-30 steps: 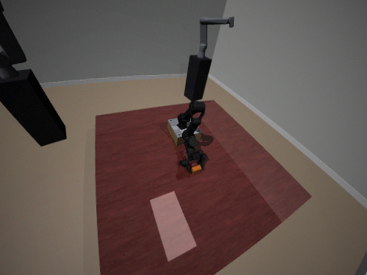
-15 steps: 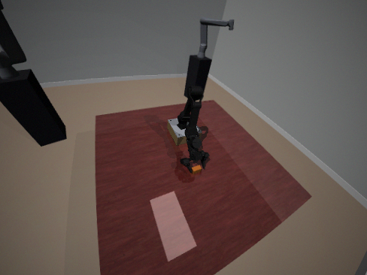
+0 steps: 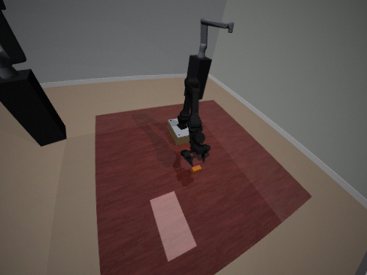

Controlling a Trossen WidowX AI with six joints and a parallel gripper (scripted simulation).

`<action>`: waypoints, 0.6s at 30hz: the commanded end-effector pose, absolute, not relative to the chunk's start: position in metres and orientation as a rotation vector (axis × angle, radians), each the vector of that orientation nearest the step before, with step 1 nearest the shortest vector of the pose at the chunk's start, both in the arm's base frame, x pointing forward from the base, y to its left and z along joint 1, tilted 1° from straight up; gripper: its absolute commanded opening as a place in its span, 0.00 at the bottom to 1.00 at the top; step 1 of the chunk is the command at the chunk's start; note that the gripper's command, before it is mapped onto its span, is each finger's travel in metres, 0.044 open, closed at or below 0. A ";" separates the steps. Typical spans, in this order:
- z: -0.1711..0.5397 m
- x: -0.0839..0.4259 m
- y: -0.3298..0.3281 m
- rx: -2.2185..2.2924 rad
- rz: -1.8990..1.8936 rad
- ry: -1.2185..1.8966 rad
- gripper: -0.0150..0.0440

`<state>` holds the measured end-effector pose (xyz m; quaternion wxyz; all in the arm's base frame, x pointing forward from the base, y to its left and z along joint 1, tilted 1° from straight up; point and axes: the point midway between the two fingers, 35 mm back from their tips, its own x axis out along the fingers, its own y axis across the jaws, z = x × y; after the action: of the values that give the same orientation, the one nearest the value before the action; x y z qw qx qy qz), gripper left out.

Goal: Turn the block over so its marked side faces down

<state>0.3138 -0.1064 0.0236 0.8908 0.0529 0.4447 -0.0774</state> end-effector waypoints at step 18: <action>0.055 0.346 -0.114 0.157 -0.131 1.508 1.00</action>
<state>0.3407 -0.1149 0.0447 0.7755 0.0707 0.6241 -0.0643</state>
